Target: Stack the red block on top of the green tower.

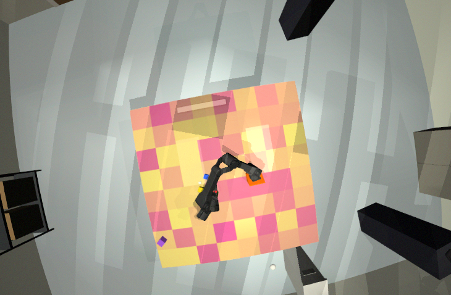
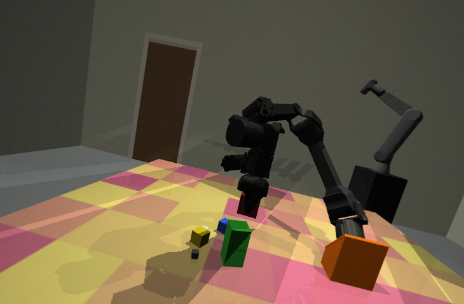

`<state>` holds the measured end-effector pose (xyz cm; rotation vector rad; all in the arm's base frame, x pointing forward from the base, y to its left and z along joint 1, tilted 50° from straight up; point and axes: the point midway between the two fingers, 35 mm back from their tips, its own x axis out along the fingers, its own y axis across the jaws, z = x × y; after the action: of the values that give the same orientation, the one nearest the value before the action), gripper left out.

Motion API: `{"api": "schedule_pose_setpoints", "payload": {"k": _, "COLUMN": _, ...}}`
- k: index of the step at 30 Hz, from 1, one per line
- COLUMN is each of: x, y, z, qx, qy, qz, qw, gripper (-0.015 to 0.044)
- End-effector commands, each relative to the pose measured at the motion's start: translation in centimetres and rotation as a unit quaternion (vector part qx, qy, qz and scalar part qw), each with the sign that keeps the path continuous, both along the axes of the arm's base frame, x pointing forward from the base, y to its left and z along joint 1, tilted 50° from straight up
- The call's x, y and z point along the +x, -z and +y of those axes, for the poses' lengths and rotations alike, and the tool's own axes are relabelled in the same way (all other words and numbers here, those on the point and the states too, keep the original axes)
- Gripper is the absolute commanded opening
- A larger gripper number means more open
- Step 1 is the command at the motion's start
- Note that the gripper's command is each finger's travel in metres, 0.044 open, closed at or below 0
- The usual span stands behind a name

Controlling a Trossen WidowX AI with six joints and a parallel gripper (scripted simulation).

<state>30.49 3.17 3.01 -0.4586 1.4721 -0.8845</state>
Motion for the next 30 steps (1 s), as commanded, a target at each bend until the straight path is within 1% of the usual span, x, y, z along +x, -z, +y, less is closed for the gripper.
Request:
{"api": "schedule_pose_setpoints", "payload": {"k": 1, "x": 1.1, "y": 1.6, "z": 1.0, "qx": 0.001, "qy": 0.0, "qz": -0.004, "qw": 1.0, "gripper": 0.0}}
{"api": "schedule_pose_setpoints", "payload": {"k": 5, "x": 1.6, "y": 2.3, "z": 1.4, "qx": 0.001, "qy": 0.0, "qz": -0.005, "qw": 1.0, "gripper": 0.0}}
{"api": "schedule_pose_setpoints", "payload": {"k": 12, "x": 1.7, "y": 1.7, "z": 1.9, "qx": 0.001, "qy": 0.0, "qz": -0.005, "qw": 1.0, "gripper": 0.0}}
{"api": "schedule_pose_setpoints", "payload": {"k": 23, "x": 1.4, "y": 3.7, "z": -0.3, "qx": 0.001, "qy": 0.0, "qz": -0.005, "qw": 1.0, "gripper": 0.0}}
{"api": "schedule_pose_setpoints", "payload": {"k": 30, "x": 1.4, "y": 3.7, "z": -0.3, "qx": 0.001, "qy": 0.0, "qz": -0.005, "qw": 1.0, "gripper": 0.0}}
